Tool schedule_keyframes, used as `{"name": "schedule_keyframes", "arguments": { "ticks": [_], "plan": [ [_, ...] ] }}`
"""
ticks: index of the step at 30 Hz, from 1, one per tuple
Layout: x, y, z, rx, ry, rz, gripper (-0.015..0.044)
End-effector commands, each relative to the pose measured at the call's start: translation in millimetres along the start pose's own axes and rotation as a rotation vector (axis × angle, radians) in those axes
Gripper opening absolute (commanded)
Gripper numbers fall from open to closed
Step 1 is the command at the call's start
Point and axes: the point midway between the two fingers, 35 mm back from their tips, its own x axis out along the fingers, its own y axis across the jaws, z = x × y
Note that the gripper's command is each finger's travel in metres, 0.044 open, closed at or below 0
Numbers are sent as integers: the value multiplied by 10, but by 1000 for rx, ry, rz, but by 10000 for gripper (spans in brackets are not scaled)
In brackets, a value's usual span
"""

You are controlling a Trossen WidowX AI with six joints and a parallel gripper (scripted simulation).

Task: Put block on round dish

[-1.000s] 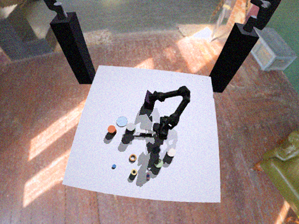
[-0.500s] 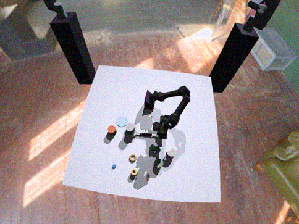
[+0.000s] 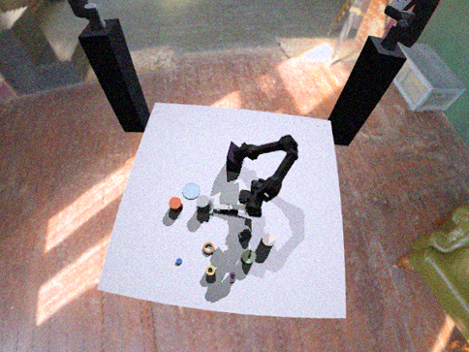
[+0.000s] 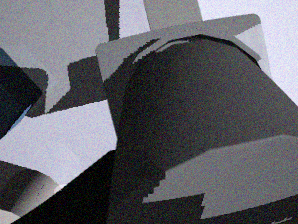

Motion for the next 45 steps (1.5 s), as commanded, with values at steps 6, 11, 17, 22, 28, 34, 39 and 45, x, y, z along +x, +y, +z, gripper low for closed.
{"name": "schedule_keyframes", "arguments": {
  "ticks": [6,11,17,22,28,34,39,45],
  "plan": [
    [-141,37,-25,-7,7,15,0],
    [-205,33,-24,-4,7,15,0],
    [-283,27,-24,-1,8,16,0],
    [-347,20,-24,2,9,16,0],
    [-423,11,-27,5,11,16,0],
    [-498,-1,-30,9,13,17,0],
    [-561,-11,-33,11,14,17,0],
    [-636,-26,-39,15,17,18,0]
  ]
}}
